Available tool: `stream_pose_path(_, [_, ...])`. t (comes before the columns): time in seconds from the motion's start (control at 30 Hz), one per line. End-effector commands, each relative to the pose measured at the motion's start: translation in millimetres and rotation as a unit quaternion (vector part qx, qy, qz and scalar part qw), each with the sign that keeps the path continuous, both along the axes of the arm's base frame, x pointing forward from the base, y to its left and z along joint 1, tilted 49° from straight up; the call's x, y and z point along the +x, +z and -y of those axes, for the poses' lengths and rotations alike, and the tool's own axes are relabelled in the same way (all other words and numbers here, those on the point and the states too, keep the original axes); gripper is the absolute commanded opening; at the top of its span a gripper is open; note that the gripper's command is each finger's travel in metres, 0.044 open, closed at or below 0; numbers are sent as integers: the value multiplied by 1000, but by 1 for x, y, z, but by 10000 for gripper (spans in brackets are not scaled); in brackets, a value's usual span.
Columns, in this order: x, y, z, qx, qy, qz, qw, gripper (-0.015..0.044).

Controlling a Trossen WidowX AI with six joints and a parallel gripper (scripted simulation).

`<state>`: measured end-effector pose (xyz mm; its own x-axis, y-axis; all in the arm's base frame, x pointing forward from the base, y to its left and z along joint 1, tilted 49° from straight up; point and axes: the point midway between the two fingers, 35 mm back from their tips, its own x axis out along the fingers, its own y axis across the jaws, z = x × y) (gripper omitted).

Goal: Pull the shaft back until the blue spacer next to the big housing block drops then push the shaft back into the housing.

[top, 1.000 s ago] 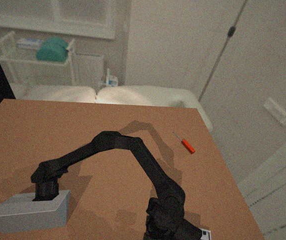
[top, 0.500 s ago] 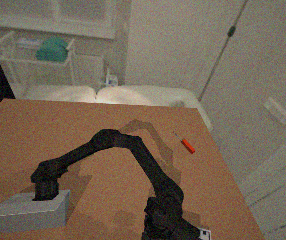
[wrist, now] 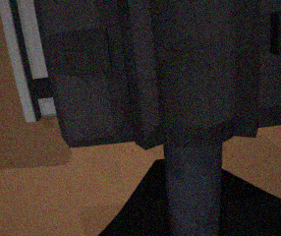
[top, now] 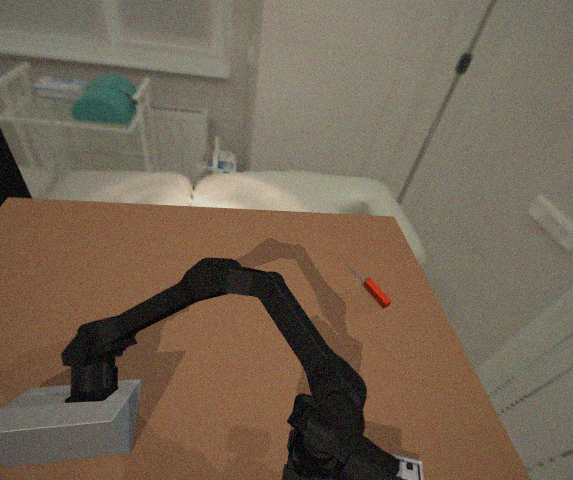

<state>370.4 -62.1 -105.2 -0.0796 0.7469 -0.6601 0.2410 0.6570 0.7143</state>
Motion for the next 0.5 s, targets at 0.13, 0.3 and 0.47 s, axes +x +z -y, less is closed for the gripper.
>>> stream_pose_path(0.13, [-2,1,0,-1,3,1,1000,0])
stream_pose_path(0.3, [-3,1,0,-1,3,1,1000,0])
stream_pose_path(0.47, [-3,1,0,-1,3,1,1000,0])
